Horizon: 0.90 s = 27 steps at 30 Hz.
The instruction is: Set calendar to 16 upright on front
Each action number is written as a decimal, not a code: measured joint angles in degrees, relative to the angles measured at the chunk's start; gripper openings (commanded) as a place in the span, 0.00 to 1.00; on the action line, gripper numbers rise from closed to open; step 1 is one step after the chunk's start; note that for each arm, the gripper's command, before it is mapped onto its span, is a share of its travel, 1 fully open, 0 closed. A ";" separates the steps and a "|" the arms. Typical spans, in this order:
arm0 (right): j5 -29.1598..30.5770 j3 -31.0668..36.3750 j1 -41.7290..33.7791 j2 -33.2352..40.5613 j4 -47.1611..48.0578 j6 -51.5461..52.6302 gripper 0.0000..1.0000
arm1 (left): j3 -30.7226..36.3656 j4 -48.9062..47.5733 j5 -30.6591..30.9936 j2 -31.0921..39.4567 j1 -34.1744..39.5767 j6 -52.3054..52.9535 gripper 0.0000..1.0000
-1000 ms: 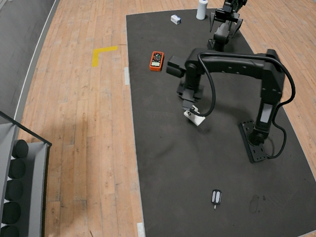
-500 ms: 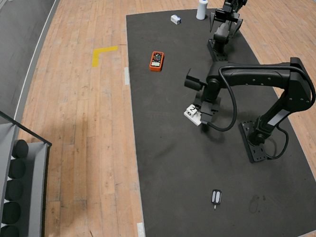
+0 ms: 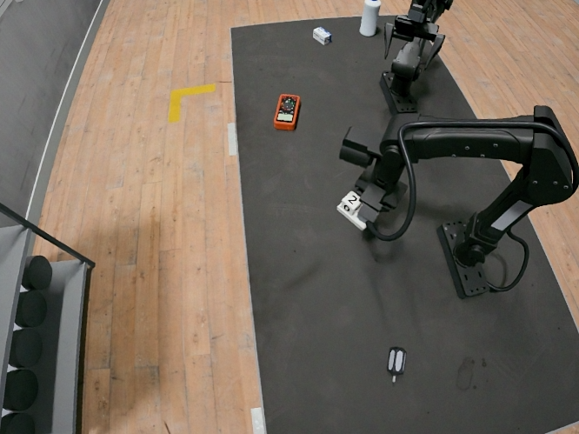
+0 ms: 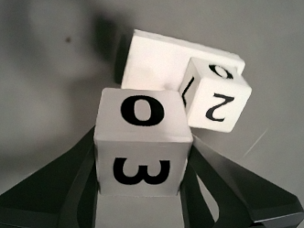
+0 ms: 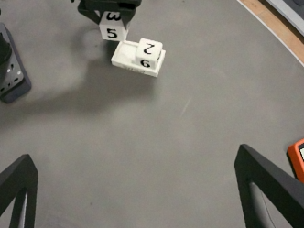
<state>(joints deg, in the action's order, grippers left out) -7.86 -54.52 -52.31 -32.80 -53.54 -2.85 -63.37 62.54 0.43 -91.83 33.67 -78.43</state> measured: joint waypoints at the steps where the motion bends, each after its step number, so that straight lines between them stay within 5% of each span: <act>1: 0.00 0.00 0.00 0.00 0.00 0.00 1.00 | 0.00 0.00 -0.07 0.00 0.00 2.34 0.35; 27: 0.00 0.00 0.00 0.00 0.00 0.00 1.00 | 0.00 0.74 -0.52 0.00 0.00 58.27 0.35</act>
<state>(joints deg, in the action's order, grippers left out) -7.86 -54.52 -52.31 -32.80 -53.54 -2.85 -63.37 63.29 -0.10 -91.83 33.67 -20.16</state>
